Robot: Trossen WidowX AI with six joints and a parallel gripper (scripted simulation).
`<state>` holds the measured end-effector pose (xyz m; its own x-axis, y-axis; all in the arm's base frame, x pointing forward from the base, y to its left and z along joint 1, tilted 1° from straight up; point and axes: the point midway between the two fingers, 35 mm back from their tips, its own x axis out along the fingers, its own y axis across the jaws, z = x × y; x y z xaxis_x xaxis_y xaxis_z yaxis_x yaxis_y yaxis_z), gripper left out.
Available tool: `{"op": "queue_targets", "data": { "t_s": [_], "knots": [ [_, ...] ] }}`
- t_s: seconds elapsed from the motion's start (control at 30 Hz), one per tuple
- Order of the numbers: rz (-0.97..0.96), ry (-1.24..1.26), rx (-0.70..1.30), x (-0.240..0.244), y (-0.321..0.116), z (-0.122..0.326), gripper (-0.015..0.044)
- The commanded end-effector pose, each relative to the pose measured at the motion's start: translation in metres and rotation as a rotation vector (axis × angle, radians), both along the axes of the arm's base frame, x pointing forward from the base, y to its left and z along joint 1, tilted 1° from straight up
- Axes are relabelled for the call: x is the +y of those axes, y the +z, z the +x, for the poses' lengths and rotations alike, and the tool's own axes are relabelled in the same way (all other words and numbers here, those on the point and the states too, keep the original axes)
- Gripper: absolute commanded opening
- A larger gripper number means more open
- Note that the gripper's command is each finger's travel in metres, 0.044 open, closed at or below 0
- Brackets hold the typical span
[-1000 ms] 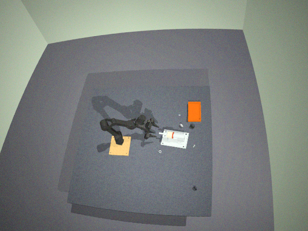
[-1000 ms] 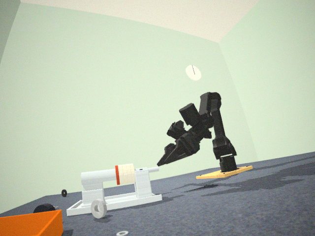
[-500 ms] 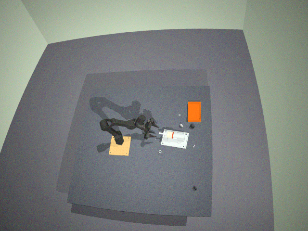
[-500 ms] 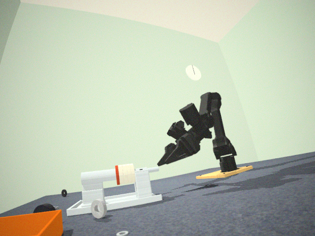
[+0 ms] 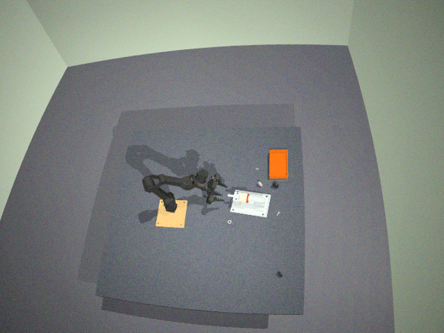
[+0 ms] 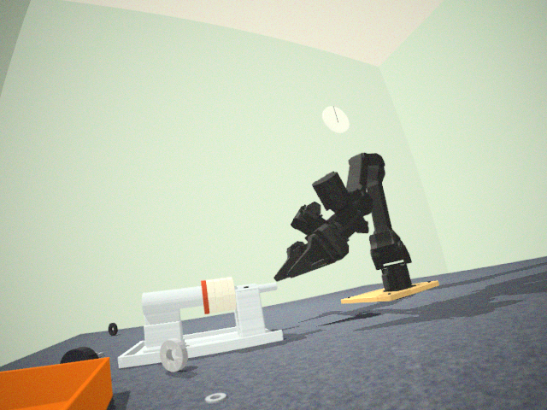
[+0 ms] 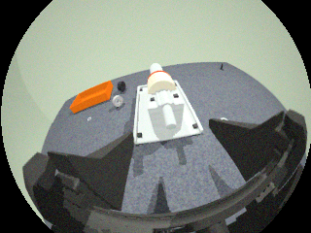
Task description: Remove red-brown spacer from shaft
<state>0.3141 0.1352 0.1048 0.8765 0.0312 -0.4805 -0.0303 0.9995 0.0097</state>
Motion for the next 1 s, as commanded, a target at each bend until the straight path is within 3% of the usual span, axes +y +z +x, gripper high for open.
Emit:
{"op": "queue_targets", "data": {
  "t_s": [0.0, 0.23, 0.47, 0.97],
  "knots": [
    [-0.005, -0.003, 0.002, -0.001, 0.0, 0.0, 0.044],
    [0.046, -0.1, 0.101, -0.01, 0.018, 0.04, 0.044],
    [-0.001, -0.069, 0.34, -0.002, 0.024, 0.068, 0.044],
    [-0.044, 0.005, 0.969, 0.001, 0.032, 0.063, 0.044]
  ]
}}
